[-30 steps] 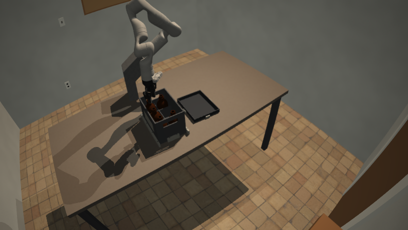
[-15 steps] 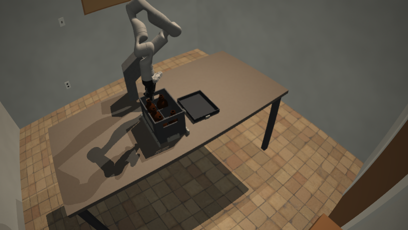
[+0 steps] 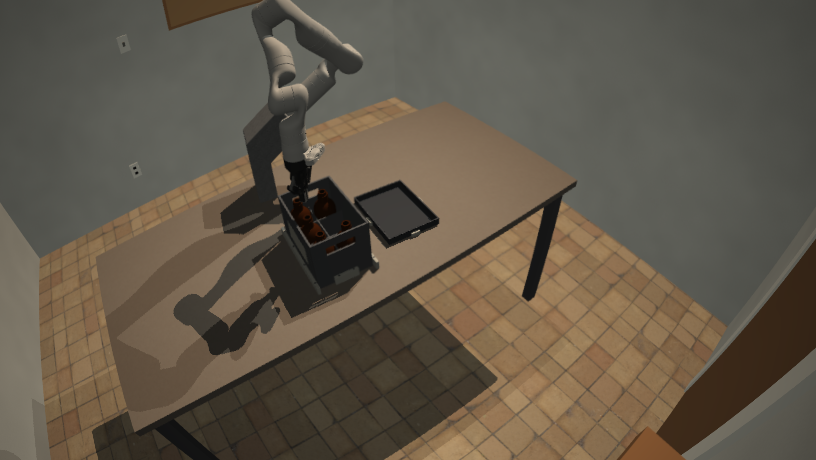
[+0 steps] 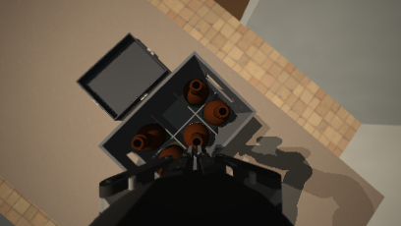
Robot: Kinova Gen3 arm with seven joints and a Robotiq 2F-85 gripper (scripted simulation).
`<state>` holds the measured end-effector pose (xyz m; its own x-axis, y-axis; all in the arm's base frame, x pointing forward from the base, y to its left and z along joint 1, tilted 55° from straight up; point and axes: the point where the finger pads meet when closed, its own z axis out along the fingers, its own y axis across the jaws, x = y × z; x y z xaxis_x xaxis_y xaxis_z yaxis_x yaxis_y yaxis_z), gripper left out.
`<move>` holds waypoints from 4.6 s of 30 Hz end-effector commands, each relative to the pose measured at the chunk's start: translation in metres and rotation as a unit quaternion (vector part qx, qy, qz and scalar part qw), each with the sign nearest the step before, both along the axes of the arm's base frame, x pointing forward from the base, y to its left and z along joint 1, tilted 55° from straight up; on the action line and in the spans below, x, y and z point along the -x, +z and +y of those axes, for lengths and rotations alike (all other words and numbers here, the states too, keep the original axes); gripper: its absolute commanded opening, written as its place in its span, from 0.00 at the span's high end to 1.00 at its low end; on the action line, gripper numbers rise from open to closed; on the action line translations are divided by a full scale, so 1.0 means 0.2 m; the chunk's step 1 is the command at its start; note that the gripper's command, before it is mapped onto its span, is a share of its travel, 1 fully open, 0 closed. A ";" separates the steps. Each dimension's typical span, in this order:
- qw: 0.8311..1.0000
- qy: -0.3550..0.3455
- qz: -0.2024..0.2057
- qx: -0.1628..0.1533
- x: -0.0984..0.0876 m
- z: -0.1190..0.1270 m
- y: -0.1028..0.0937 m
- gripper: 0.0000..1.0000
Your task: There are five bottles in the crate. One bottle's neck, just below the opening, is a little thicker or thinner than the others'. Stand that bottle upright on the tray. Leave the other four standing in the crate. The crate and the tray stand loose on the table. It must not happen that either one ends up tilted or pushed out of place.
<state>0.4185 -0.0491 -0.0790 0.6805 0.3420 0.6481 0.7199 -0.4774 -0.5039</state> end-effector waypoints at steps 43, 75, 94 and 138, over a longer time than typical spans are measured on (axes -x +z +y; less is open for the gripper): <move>1.000 -0.001 0.000 0.001 0.00 0.00 0.00 0.36; 1.000 -0.001 0.000 0.001 -0.03 0.12 -0.09 0.36; 1.000 -0.001 0.000 0.001 -0.04 0.17 -0.13 0.36; 1.000 -0.001 0.000 0.001 -0.04 0.17 -0.13 0.36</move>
